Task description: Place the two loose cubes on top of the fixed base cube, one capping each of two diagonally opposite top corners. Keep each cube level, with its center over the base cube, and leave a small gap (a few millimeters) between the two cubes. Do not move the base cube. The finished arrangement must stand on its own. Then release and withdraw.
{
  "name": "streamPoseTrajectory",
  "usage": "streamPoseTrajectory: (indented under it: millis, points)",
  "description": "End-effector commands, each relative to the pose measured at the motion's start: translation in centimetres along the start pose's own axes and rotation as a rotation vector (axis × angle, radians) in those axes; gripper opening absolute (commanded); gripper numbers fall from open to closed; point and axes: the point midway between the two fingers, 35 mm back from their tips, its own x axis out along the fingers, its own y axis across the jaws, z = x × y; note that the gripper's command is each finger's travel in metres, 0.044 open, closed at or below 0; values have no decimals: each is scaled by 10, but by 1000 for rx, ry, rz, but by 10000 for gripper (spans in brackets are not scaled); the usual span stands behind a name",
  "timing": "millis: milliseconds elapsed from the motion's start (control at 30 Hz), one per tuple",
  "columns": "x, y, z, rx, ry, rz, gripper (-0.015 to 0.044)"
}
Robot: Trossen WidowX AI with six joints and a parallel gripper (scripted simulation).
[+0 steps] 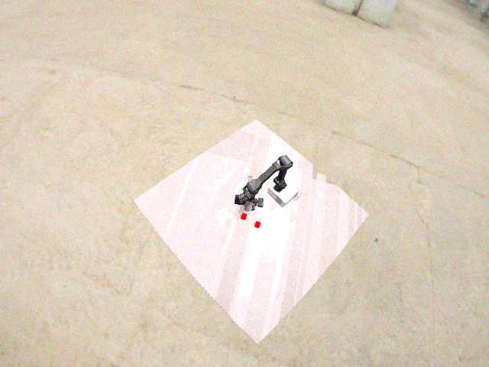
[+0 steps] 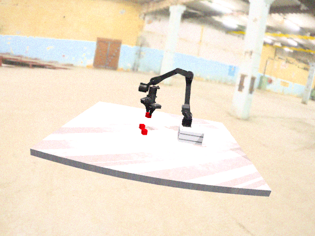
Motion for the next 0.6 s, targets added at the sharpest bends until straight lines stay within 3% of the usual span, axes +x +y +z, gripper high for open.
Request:
streamPoseTrajectory:
  millis: [0, 567]
  points:
    - [6, 8, 5, 87, 13, 7, 105]
    - [16, 46, 38, 495, 12, 8, 105]
